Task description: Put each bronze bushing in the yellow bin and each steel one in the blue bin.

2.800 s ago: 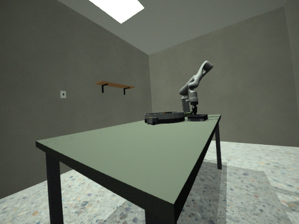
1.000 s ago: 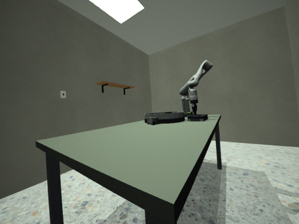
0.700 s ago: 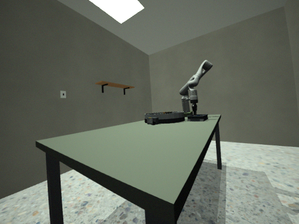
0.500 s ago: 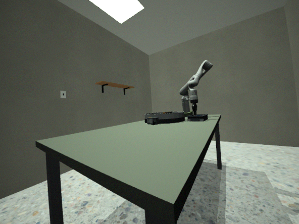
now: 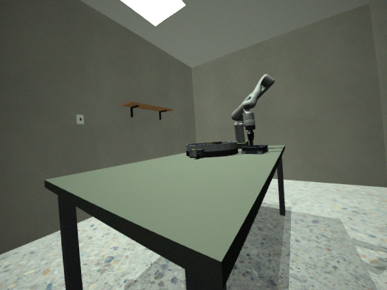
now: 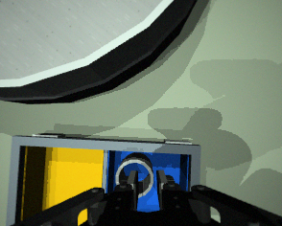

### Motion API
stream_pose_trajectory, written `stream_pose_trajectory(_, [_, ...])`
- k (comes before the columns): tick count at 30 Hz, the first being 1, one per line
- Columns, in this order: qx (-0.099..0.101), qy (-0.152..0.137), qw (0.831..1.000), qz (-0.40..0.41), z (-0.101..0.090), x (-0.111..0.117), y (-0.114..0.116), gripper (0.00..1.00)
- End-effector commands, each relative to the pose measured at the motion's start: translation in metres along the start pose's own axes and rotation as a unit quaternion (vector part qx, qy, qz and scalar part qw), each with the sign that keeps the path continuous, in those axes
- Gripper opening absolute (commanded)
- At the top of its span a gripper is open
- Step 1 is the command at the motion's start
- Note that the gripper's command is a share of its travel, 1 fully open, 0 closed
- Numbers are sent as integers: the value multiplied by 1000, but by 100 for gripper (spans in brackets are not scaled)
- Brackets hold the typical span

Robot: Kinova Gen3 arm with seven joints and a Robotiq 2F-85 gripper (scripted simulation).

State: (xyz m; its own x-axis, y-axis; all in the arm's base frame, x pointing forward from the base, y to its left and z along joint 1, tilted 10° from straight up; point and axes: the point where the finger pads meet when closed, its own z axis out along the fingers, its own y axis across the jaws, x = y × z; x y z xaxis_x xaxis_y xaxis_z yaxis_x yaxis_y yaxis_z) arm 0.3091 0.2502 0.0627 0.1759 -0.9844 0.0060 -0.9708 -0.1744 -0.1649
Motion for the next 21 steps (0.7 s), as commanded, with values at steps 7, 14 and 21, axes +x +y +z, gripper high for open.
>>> stream_pose_trajectory(7, [0,-1,1000,0,-33,-1,0,19])
stream_pose_trajectory(14, [0,-1,1000,0,-75,-1,0,19])
stream_pose_trajectory(21, [0,-1,1000,-1,-107,-1,0,19])
